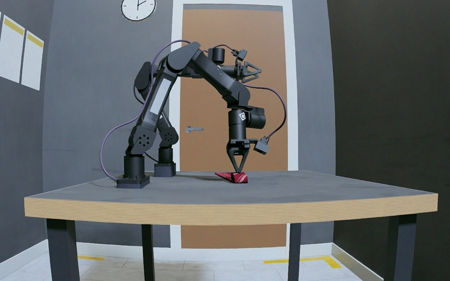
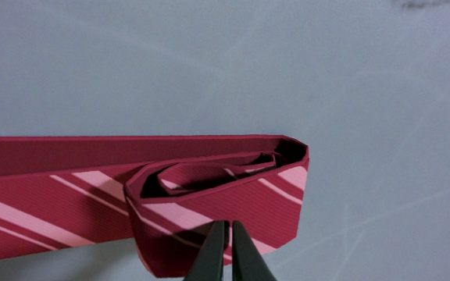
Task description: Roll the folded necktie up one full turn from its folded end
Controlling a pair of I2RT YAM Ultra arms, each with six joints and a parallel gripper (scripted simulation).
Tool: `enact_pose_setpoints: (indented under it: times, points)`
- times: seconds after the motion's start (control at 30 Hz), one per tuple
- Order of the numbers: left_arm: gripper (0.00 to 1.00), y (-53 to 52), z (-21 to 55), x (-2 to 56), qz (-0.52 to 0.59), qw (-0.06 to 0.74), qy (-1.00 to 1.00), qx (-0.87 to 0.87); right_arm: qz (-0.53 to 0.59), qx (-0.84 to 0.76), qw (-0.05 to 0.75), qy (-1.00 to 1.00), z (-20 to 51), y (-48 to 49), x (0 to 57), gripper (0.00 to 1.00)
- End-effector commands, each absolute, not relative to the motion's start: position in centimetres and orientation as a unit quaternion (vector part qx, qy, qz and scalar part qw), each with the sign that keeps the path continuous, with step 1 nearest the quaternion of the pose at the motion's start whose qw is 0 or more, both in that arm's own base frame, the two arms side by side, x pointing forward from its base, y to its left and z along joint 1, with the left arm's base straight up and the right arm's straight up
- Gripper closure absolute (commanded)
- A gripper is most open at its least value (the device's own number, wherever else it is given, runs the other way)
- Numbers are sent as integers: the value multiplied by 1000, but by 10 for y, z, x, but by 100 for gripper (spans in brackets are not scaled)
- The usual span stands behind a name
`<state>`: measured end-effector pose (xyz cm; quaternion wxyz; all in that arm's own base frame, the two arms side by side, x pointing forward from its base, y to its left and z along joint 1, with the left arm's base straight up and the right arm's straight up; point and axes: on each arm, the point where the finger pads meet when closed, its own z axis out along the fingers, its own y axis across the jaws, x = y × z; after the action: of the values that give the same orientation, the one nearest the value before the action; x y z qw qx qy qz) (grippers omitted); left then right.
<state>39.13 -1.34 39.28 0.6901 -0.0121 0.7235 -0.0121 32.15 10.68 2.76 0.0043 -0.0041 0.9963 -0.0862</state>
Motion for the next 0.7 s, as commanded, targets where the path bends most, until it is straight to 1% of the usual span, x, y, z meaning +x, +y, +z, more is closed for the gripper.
enact_pose_setpoints:
  times: [0.0, 0.67]
  points:
    - [0, -14, 414, 390, -20, 707, 707, -13, -89, -3, 14, 996, 24, 108, 325, 96]
    - [0, -14, 414, 390, -20, 707, 707, -13, -89, -3, 14, 996, 14, 108, 325, 96]
